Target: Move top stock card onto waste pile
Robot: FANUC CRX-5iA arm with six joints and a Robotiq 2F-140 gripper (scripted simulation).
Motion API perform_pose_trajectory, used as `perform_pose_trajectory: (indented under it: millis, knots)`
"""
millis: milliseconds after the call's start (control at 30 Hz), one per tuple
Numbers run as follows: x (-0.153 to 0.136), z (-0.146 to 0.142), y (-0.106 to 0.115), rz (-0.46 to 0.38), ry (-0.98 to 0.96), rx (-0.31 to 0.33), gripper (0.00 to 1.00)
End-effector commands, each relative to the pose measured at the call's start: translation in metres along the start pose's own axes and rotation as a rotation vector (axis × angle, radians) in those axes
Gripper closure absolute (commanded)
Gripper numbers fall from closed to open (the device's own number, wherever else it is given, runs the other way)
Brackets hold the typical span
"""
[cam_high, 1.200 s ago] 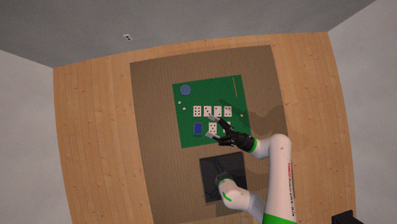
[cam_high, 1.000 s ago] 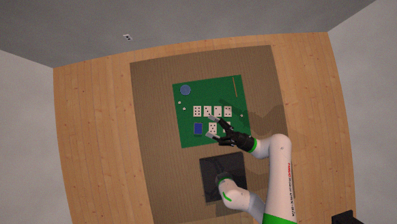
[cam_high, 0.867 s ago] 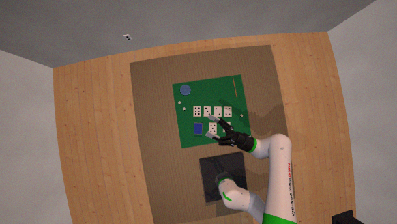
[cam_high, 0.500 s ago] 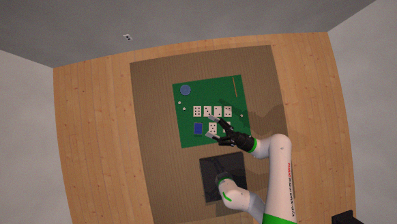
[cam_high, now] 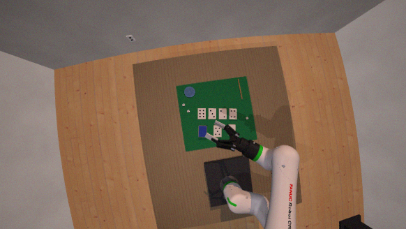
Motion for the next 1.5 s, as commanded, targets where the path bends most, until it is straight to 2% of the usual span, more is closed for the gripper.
perform_pose_trajectory:
  millis: [0, 33, 133, 167, 233, 267, 367, 400, 500, 533, 633, 667, 767, 800, 900, 933, 1033, 1067, 1167, 1200, 1300, 1333, 1433, 1467]
  knots:
    - [-0.013, 0.006, -0.009, -0.059, -0.029, -0.126, 0.0]
    - [-0.018, 0.01, -0.012, -0.081, -0.034, -0.186, 0.0]
    - [-0.018, 0.01, -0.012, -0.081, -0.034, -0.186, 0.0]
    - [-0.022, 0.015, -0.015, -0.102, -0.039, -0.245, 0.0]
    - [-0.022, 0.015, -0.015, -0.102, -0.039, -0.245, 0.0]
    - [-0.028, 0.019, -0.018, -0.125, -0.047, -0.302, 0.0]
    - [-0.028, 0.019, -0.018, -0.125, -0.047, -0.302, 0.0]
    - [-0.031, 0.022, -0.021, -0.14, -0.048, -0.358, 0.0]
    - [-0.031, 0.022, -0.021, -0.14, -0.048, -0.358, 0.0]
    - [-0.037, 0.028, -0.024, -0.167, -0.058, -0.417, 0.0]
    - [-0.037, 0.028, -0.024, -0.167, -0.058, -0.417, 0.0]
    - [-0.041, 0.032, -0.028, -0.184, -0.06, -0.473, 0.0]
    - [-0.041, 0.032, -0.028, -0.184, -0.06, -0.473, 0.0]
    - [-0.046, 0.036, -0.031, -0.207, -0.067, -0.529, 0.0]
    - [-0.046, 0.036, -0.031, -0.207, -0.067, -0.529, 0.0]
    - [-0.051, 0.041, -0.035, -0.227, -0.072, -0.585, 0.0]
    - [-0.051, 0.041, -0.035, -0.227, -0.072, -0.585, 0.0]
    - [-0.055, 0.044, -0.039, -0.246, -0.076, -0.641, 0.0]
    - [-0.055, 0.044, -0.039, -0.246, -0.076, -0.641, 0.0]
    - [-0.061, 0.049, -0.043, -0.27, -0.083, -0.701, 0.0]
    - [-0.061, 0.049, -0.043, -0.27, -0.083, -0.701, 0.0]
    - [-0.065, 0.053, -0.047, -0.288, -0.085, -0.759, 0.0]
    - [-0.065, 0.053, -0.047, -0.288, -0.085, -0.759, 0.0]
    - [-0.07, 0.059, -0.053, -0.308, -0.088, -0.824, 0.0]
Point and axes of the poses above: the point where the finger pads meet when closed, its own y axis back along the fingers, its own z axis across the jaws, x = y × z, the point moved 4 cm from there along y, back along the fingers, and after that the axes turned 10 degrees about -y, right-handed, at the moved point
